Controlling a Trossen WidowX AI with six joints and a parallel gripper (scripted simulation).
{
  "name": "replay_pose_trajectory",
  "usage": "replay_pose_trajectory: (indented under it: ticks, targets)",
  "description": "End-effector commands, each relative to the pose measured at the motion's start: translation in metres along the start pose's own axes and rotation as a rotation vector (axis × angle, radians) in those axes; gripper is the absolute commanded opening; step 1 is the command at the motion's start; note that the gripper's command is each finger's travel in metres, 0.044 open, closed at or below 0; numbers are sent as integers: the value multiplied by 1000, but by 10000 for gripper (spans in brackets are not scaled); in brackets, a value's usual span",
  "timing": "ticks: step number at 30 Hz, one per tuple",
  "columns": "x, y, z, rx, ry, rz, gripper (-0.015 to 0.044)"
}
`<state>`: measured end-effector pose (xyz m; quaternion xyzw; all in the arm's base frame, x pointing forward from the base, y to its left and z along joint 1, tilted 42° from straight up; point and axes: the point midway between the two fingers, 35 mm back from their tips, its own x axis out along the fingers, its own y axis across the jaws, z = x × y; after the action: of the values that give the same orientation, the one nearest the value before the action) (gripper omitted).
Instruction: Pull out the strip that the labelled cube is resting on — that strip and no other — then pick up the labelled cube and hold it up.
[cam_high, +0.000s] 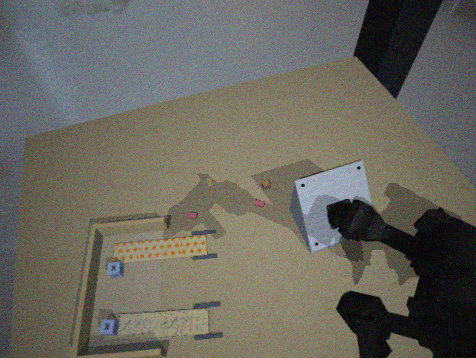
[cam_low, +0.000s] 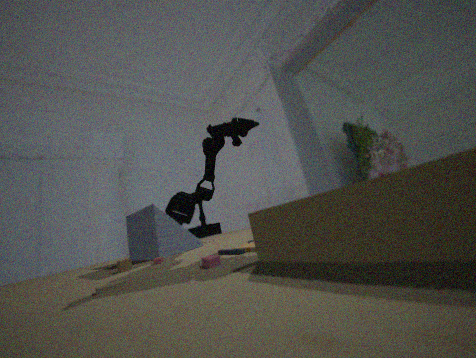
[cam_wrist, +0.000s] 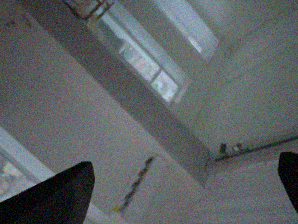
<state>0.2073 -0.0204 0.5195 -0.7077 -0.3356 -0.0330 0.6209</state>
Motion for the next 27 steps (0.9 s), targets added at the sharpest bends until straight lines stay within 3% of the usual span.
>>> replay_pose_trajectory:
  ticks: [1, 8, 15, 21, 27]
  targets:
    - [0, 2, -2, 15, 4, 4, 400]
    - [-8, 97, -60, 606, 168, 158, 400]
    - [-34, 206, -86, 1219, 391, 295, 400]
    - [-70, 297, -79, 1740, 640, 397, 400]
    - [-119, 379, -39, 2281, 991, 486, 400]
